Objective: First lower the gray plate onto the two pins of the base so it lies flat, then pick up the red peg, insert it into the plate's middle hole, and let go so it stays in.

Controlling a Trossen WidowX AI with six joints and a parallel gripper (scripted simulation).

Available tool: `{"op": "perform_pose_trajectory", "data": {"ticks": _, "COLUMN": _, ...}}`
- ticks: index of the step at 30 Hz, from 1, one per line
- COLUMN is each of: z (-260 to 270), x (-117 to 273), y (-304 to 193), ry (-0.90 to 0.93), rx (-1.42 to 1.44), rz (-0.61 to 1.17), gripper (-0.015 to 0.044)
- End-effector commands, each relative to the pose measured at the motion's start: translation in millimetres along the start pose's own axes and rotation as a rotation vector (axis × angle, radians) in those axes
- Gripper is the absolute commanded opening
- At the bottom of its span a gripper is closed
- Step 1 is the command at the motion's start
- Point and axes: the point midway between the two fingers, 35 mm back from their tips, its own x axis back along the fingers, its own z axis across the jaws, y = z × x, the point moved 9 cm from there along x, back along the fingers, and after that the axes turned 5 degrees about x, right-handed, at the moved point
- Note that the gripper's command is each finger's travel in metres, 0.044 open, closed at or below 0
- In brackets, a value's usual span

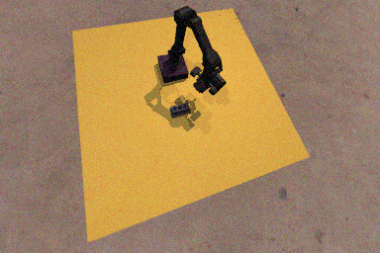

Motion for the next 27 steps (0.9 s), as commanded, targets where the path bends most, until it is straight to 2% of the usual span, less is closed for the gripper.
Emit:
{"op": "perform_pose_trajectory", "data": {"ticks": 1, "z": 2, "x": 1, "y": 13, "ry": -0.003, "rx": 0.002, "rz": -0.004, "gripper": 0.0}}
{"op": "perform_pose_trajectory", "data": {"ticks": 27, "z": 3, "x": 3, "y": 85, "ry": 0.0, "rx": 0.005, "rz": -0.006, "gripper": 0.0}}
